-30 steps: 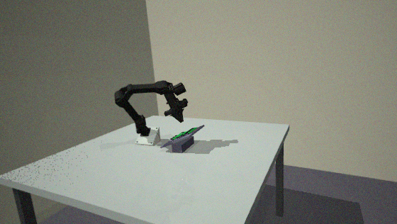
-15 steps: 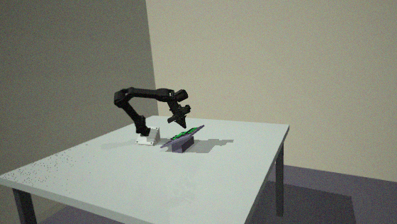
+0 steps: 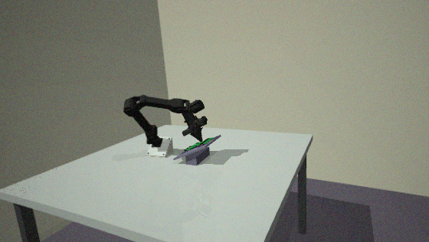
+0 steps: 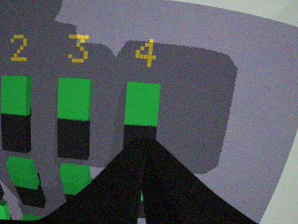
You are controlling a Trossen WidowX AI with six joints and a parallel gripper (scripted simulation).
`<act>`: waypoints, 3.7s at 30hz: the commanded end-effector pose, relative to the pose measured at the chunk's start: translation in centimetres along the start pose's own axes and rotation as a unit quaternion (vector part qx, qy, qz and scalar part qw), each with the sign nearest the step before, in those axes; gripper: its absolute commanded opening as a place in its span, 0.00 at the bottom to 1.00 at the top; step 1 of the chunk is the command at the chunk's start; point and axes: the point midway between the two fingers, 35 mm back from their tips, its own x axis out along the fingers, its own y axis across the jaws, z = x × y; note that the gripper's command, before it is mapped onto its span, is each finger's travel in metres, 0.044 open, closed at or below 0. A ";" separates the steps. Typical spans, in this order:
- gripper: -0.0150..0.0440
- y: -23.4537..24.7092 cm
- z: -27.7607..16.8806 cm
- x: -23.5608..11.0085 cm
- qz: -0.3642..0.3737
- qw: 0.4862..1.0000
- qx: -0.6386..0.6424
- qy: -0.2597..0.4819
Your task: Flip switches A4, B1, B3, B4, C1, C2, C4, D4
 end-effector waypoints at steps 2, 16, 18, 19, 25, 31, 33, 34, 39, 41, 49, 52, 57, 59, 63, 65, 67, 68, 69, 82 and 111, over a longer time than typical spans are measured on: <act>0.25 0.1 -0.4 0.5 0.001 1.000 -0.005 0.005; 0.25 0.1 -0.4 0.5 0.001 1.000 -0.005 0.005; 0.25 0.1 -0.4 0.5 0.001 1.000 -0.005 0.005; 0.25 0.1 -0.4 0.5 0.001 1.000 -0.005 0.005; 0.25 0.1 -0.4 0.5 0.001 1.000 -0.005 0.005; 0.25 0.1 -0.4 0.5 0.001 1.000 -0.005 0.005; 0.25 0.1 -0.4 0.6 0.001 1.000 -0.005 0.005; 0.25 0.1 -0.4 0.6 0.001 1.000 -0.005 0.005; 0.25 0.1 -0.4 0.6 0.001 1.000 -0.005 0.005; 0.25 0.1 -0.4 0.7 0.001 1.000 -0.005 0.005; 0.25 0.1 -0.4 0.8 0.001 1.000 -0.005 0.005; 0.25 0.1 -0.4 0.8 0.001 1.000 -0.005 0.005; 0.25 0.1 -0.4 0.9 0.001 1.000 -0.005 0.005; 0.25 0.1 -0.4 0.9 0.001 1.000 -0.005 0.005; 0.25 0.1 -0.4 1.0 0.001 1.000 -0.005 0.005; 0.25 0.1 -0.4 1.0 0.001 1.000 -0.005 0.005; 0.25 0.1 -0.4 1.0 0.001 1.000 -0.005 0.005; 0.25 0.1 -0.4 1.0 0.001 1.000 -0.005 0.005; 0.25 0.1 -0.4 1.0 0.001 1.000 -0.005 0.005; 0.25 0.3 0.0 -2.1 0.004 1.000 -0.003 0.012; 0.25 8.8 -2.4 -2.0 0.004 0.999 -0.004 0.031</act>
